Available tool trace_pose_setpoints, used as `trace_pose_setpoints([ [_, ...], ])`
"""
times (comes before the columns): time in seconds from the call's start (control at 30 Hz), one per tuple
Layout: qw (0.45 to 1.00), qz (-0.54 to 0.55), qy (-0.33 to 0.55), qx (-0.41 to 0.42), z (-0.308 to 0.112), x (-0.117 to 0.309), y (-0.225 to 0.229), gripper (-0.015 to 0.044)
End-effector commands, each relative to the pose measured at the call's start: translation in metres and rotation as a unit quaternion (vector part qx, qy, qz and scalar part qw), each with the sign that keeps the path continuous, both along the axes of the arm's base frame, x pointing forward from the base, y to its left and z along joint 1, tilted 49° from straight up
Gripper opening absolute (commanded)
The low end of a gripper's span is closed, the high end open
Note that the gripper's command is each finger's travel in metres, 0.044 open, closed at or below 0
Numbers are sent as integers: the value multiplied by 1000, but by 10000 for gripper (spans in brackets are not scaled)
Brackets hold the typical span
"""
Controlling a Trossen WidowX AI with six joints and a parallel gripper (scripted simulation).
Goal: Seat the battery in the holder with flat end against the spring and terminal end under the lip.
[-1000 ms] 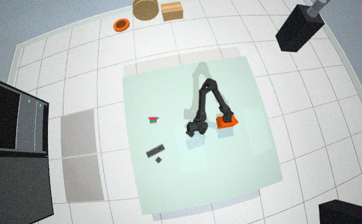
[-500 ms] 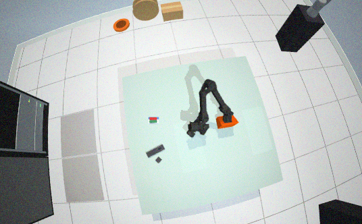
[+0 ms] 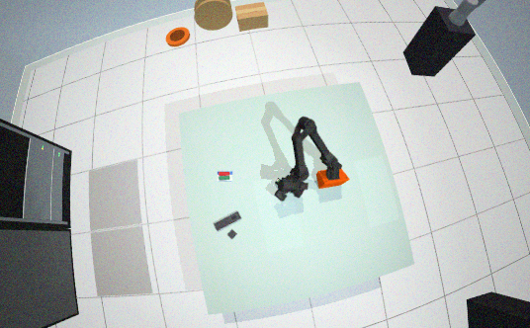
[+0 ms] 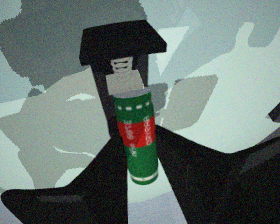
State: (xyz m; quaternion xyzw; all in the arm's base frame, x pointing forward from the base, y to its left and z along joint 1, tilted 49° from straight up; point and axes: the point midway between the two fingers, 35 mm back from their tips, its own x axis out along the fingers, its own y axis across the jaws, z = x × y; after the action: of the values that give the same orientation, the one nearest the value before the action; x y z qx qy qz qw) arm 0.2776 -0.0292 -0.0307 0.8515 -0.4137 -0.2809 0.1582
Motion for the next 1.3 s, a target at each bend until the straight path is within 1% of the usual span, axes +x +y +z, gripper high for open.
trace_pose_setpoints([
  [0.0,1000,4,-1,-6,1,-2,-2,68],
  [0.9,1000,16,0,0,-14,-21,4,68],
  [1.27,1000,5,12,21,-16,-15,4,68],
])
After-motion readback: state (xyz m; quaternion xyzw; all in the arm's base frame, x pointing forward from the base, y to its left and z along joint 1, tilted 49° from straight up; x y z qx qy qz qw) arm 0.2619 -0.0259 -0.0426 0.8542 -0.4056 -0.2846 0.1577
